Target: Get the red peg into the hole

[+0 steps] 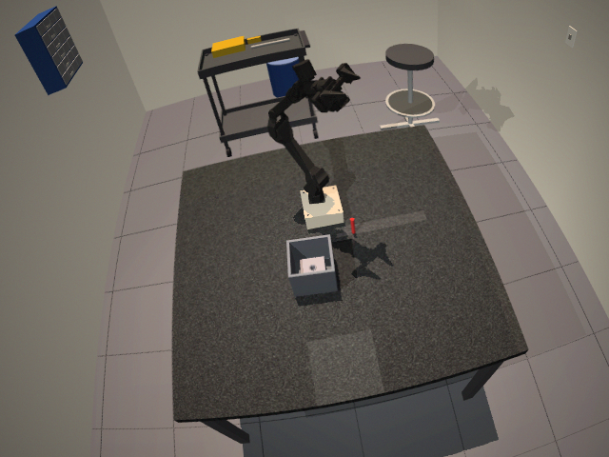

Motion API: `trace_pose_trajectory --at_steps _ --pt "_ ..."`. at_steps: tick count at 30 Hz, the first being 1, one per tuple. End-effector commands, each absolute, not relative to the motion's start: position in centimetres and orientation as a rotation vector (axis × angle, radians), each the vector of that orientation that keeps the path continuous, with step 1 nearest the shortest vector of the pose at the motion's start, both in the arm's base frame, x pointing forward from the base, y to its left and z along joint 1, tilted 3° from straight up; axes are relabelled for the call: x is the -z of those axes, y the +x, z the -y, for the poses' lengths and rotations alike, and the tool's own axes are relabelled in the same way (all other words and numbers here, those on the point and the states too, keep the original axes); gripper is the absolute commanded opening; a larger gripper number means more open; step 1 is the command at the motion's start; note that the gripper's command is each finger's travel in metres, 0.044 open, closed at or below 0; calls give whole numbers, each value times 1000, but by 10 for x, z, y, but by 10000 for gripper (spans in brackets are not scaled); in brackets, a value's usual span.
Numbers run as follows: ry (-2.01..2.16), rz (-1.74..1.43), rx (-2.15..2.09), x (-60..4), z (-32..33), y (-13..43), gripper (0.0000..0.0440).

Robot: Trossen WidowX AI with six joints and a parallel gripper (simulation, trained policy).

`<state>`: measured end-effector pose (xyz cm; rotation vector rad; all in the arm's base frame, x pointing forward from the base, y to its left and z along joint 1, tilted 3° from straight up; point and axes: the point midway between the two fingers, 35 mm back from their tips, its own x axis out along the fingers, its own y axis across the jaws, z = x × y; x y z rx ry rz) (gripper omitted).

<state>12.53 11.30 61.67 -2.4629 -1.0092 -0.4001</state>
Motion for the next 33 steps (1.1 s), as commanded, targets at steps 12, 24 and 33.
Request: trace_pose_trajectory --at_steps 12,24,33 --pt "-2160 842 116 -596 -105 142 440" --pt "-1825 653 -98 -569 -98 158 440" --pt "-1564 497 -215 -546 -93 170 440"
